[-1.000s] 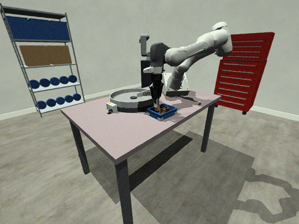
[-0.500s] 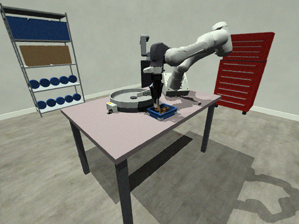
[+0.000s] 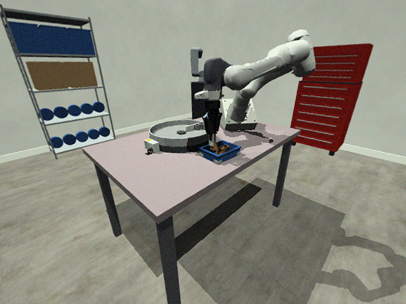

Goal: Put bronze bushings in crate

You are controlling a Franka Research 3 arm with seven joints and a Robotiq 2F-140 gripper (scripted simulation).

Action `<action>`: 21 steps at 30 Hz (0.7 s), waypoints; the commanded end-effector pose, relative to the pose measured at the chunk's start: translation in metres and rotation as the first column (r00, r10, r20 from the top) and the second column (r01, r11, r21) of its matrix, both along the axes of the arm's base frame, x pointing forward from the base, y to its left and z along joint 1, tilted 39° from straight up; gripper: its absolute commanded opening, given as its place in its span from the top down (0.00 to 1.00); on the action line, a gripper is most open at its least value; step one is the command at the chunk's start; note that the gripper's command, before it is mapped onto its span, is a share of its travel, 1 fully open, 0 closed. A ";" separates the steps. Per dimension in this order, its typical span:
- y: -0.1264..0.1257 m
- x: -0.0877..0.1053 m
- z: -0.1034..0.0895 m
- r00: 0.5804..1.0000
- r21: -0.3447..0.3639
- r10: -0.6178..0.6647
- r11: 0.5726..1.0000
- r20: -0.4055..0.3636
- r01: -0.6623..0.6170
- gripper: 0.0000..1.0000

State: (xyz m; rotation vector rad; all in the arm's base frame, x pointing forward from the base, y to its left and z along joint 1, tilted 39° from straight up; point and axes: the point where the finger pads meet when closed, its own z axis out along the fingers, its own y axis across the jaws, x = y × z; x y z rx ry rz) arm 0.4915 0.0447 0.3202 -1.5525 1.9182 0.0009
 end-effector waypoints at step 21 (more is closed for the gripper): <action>0.005 0.008 -0.010 1.000 -0.003 0.000 1.000 0.004 0.000 1.00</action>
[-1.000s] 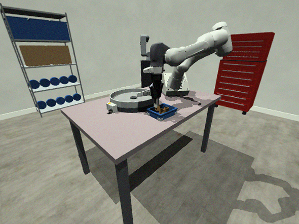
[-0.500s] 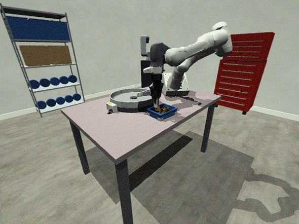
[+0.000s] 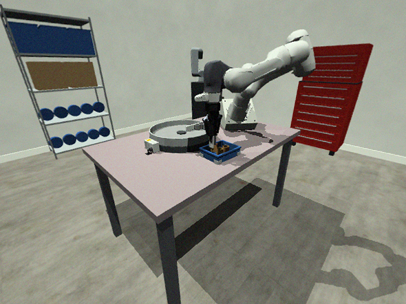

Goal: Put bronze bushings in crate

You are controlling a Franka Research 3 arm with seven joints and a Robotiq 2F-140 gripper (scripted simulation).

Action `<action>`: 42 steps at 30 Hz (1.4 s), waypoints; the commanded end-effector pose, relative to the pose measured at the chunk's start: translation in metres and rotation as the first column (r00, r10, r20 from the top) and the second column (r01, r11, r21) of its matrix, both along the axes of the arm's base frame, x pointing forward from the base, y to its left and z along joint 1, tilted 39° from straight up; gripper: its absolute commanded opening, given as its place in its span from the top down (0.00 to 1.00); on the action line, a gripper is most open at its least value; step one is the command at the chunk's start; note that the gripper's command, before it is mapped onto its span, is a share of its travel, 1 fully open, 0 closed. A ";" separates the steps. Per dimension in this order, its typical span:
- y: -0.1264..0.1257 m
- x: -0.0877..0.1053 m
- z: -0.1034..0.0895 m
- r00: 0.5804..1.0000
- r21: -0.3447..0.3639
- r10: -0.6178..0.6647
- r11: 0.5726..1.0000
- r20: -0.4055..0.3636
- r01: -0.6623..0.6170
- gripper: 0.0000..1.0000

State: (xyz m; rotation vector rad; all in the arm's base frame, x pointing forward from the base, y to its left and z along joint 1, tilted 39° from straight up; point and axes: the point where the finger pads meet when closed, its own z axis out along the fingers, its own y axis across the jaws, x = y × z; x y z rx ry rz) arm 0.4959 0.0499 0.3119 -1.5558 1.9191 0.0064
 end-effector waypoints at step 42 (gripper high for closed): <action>0.010 0.018 -0.024 1.000 -0.004 -0.002 1.000 0.008 0.002 1.00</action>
